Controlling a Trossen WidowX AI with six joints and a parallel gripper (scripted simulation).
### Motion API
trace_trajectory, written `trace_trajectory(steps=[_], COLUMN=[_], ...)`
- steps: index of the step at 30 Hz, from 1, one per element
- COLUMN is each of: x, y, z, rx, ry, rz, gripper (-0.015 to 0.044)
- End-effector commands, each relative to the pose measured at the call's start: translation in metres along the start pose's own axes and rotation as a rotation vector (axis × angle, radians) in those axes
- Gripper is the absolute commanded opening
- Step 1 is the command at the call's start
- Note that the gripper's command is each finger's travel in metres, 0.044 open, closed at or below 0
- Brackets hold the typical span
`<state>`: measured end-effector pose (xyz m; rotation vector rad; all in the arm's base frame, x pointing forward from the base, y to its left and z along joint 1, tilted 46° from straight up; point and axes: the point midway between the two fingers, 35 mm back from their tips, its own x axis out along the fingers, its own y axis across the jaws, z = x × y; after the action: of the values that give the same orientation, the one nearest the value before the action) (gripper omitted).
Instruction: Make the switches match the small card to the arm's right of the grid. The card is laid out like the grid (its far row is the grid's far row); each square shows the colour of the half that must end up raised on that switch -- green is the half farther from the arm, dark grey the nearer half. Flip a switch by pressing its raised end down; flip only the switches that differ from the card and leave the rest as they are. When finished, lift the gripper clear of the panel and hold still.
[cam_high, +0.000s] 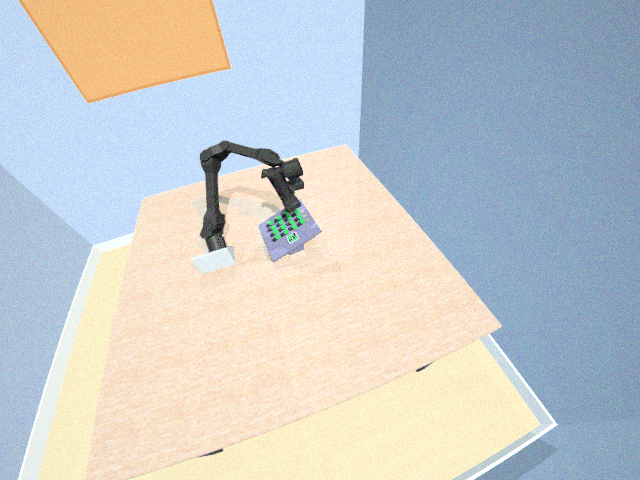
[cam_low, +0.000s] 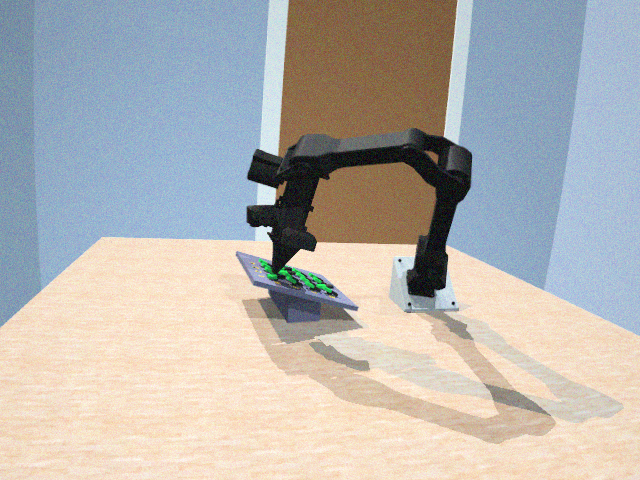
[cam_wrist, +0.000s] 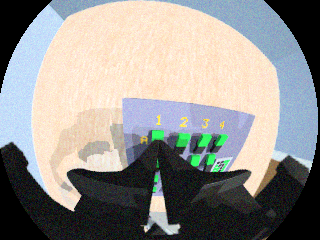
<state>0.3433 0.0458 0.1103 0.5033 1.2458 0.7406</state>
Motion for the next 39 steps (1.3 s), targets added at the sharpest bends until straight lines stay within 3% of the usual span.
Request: trace_trajectory(steps=[1, 4, 13, 18, 39], x=[-0.035, -0.059, -0.059, -0.024, 0.000], y=[-0.002, -0.001, -0.032, -0.031, -0.031], z=[0.001, -0.001, -0.001, 0.001, 0.002], rx=[-0.002, 0.000, -0.001, -0.002, -0.002], ry=[-0.024, -0.034, -0.034, -0.009, -0.010], rz=[-0.005, -0.003, -0.004, -0.003, -0.002], gripper=[0.0000, 0.0000, 0.0000, 0.0000, 0.0000])
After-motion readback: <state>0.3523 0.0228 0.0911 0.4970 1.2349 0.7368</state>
